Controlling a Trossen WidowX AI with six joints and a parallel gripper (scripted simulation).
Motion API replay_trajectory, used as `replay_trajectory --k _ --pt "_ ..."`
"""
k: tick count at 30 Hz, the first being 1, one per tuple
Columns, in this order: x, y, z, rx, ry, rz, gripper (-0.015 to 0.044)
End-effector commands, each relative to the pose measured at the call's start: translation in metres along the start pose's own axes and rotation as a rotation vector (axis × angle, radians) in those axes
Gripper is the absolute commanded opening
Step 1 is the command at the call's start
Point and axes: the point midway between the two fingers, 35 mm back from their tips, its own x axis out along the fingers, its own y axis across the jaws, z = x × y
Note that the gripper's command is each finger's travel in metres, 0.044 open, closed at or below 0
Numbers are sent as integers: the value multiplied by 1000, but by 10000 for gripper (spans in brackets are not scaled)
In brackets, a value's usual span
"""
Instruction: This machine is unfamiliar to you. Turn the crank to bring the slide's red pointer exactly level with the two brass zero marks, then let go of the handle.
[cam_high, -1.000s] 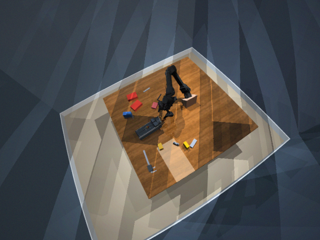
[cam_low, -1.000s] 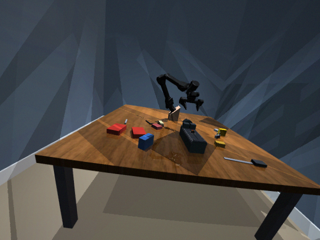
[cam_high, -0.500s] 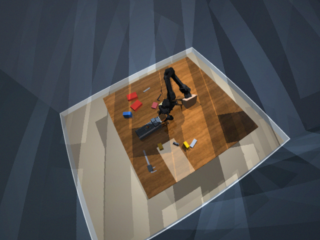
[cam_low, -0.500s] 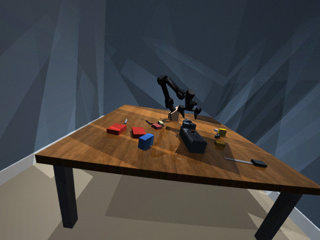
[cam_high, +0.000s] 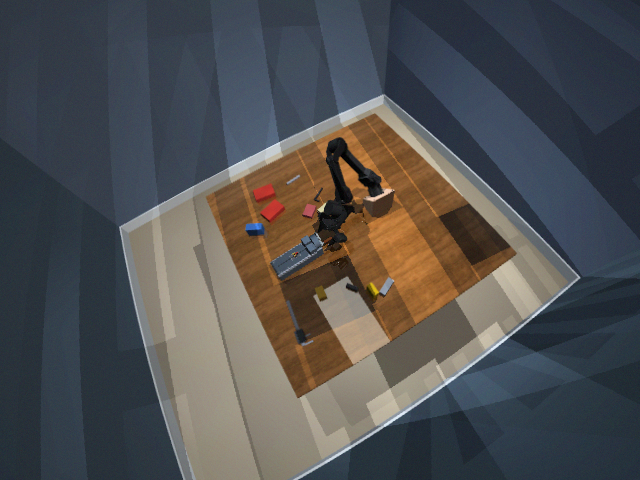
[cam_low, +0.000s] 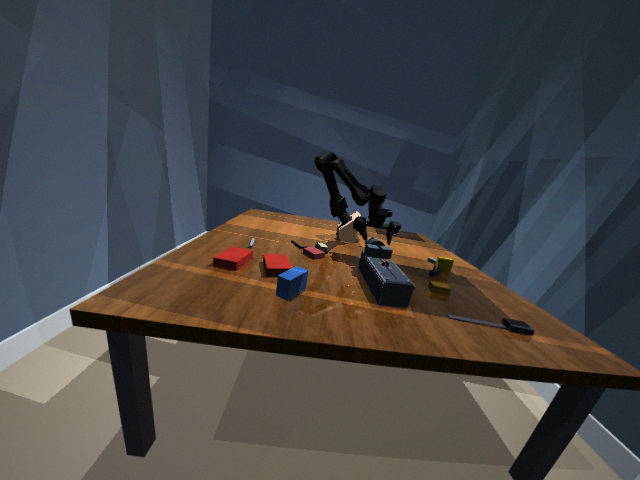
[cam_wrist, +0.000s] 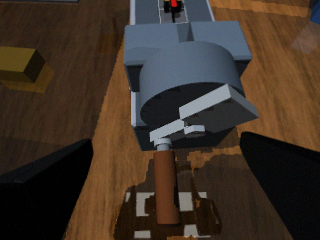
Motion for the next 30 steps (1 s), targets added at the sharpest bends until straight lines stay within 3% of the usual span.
replay_trajectory --k 1,30 --pt "5 2 -11 -18 12 6 440" --pt "35 0 -44 -20 11 2 440"
